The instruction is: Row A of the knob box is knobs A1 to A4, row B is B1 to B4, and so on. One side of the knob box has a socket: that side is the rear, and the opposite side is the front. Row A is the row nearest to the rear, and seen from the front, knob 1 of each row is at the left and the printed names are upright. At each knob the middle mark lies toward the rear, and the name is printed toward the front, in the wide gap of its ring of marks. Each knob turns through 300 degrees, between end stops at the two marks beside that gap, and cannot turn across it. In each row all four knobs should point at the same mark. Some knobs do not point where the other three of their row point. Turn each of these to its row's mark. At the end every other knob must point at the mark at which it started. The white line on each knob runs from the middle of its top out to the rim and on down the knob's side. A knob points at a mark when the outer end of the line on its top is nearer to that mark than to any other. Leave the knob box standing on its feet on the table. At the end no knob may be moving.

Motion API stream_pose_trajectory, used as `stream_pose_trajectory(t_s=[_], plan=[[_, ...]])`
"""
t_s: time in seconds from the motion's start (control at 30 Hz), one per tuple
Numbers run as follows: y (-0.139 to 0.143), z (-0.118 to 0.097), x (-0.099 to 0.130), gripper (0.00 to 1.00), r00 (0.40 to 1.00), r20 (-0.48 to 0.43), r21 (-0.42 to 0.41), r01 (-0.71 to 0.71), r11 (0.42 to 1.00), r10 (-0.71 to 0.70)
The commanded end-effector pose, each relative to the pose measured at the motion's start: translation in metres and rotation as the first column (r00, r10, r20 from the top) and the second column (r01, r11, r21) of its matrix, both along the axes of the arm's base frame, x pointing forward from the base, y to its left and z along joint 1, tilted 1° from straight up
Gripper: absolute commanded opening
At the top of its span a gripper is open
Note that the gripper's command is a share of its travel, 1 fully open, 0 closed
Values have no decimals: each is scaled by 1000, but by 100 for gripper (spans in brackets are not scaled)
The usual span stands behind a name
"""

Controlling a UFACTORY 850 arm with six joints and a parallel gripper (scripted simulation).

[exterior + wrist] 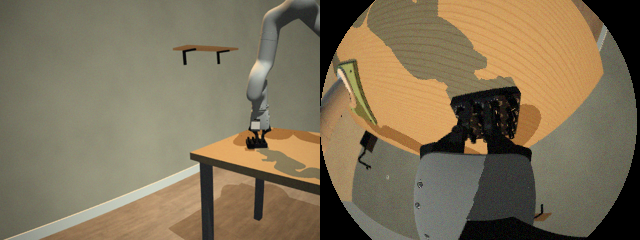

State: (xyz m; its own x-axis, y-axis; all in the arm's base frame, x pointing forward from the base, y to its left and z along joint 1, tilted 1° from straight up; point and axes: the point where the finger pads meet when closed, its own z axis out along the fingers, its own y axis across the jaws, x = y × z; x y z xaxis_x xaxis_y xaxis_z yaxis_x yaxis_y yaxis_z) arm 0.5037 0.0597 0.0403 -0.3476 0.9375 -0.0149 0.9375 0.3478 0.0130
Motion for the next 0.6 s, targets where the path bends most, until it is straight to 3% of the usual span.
stream_pose_trajectory(t_s=[0.0,0.3,0.33,0.57], plan=[[0,1,1,19,1000,2,0,0,1000,0],[0,1,1,19,1000,2,0,0,1000,0],[0,1,1,8,1000,2,0,0,1000,0],[0,1,1,8,1000,2,0,0,1000,0]])
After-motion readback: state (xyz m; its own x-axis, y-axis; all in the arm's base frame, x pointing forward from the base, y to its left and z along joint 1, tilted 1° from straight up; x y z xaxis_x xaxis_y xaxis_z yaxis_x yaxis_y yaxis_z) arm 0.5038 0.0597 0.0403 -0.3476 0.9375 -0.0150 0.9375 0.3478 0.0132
